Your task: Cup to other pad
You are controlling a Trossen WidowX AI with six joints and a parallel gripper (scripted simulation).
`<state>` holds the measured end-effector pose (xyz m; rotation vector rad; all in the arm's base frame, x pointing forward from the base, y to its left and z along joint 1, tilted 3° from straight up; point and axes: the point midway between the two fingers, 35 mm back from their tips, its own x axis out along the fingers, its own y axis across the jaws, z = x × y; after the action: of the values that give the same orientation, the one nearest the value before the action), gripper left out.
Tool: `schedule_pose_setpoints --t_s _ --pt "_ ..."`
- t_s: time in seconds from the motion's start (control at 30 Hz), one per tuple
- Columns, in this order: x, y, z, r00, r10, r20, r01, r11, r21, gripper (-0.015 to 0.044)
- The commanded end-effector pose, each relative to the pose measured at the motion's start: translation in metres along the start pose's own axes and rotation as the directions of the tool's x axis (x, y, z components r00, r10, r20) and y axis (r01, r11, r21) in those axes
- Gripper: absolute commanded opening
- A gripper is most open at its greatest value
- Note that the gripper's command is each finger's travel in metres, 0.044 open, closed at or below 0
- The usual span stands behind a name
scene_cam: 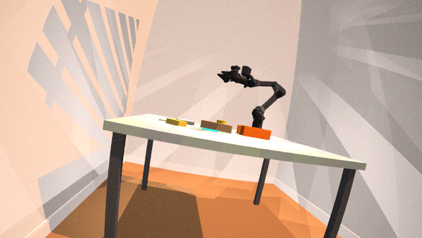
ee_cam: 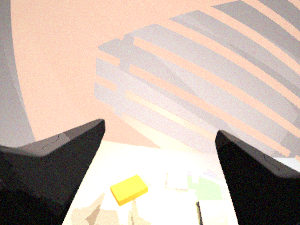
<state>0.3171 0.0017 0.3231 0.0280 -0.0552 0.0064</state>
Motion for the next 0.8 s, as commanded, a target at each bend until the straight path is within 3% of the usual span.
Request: schedule_pose_setpoints --t_s 0.0,0.13,0.27,0.37,0.57,0.63,0.77 --pt "0.001 -0.002 -0.004 1.000 -0.006 -0.018 0.005 1.000 -0.016 0.0374" --pt "0.014 -0.038 -0.081 0.917 -0.116 -0.381 -0.009 0.950 -0.312 0.0269" --pt "-0.004 -0.071 -0.151 0.701 -0.187 -0.689 -0.224 0.859 -0.461 0.0167" --pt "-0.033 -0.091 -0.193 0.476 -0.199 -0.857 -0.442 0.788 -0.428 0.0167" --pt "-0.108 -0.111 -0.239 0.004 -0.101 -0.995 -0.766 0.640 -0.067 0.0167" --pt "-0.117 -0.111 -0.241 -0.049 -0.080 -0.996 -0.787 0.617 -0.010 0.0167" --pt "-0.120 -0.110 -0.241 -0.050 -0.080 -0.996 -0.787 0.617 -0.010 0.0167"
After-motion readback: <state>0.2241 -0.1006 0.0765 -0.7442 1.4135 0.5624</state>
